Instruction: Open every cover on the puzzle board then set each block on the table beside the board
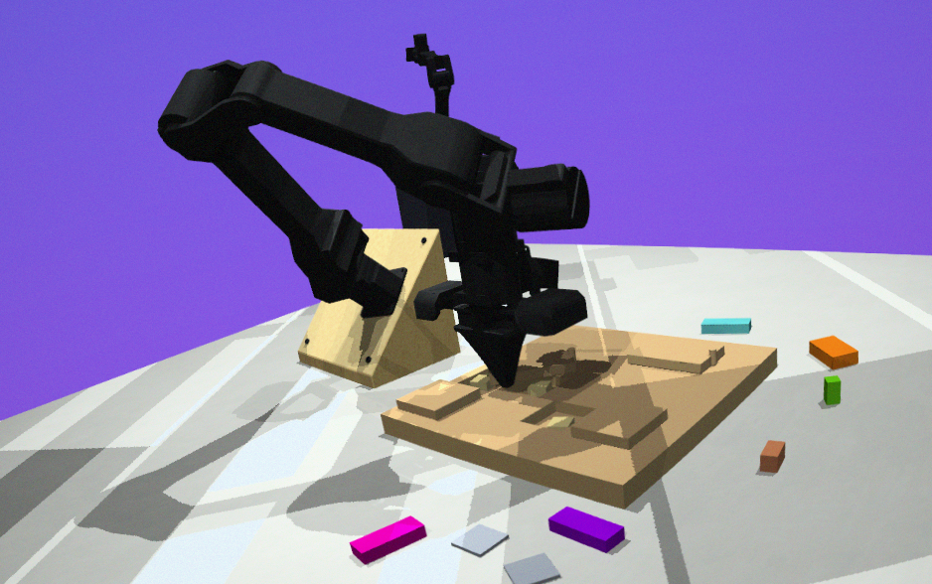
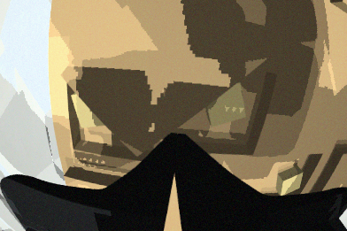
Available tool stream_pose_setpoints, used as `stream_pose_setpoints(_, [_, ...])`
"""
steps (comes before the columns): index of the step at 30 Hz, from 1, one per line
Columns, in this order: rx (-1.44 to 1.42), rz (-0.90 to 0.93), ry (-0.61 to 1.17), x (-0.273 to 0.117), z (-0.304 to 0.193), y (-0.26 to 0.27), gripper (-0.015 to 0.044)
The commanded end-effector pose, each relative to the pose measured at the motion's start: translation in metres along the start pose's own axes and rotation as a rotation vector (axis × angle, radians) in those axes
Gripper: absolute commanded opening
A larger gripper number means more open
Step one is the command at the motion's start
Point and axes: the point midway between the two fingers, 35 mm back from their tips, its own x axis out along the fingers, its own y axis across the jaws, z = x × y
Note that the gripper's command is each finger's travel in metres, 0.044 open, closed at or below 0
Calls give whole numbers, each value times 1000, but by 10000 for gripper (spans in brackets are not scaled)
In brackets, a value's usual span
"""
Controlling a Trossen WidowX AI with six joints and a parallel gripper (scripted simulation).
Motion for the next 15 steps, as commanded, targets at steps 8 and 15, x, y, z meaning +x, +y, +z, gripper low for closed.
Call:
stream_pose_setpoints(8, [8, -3, -5, -1, 5, 10, 0])
stream_pose_setpoints(15, [8, -3, -6, -1, 9, 18, 0])
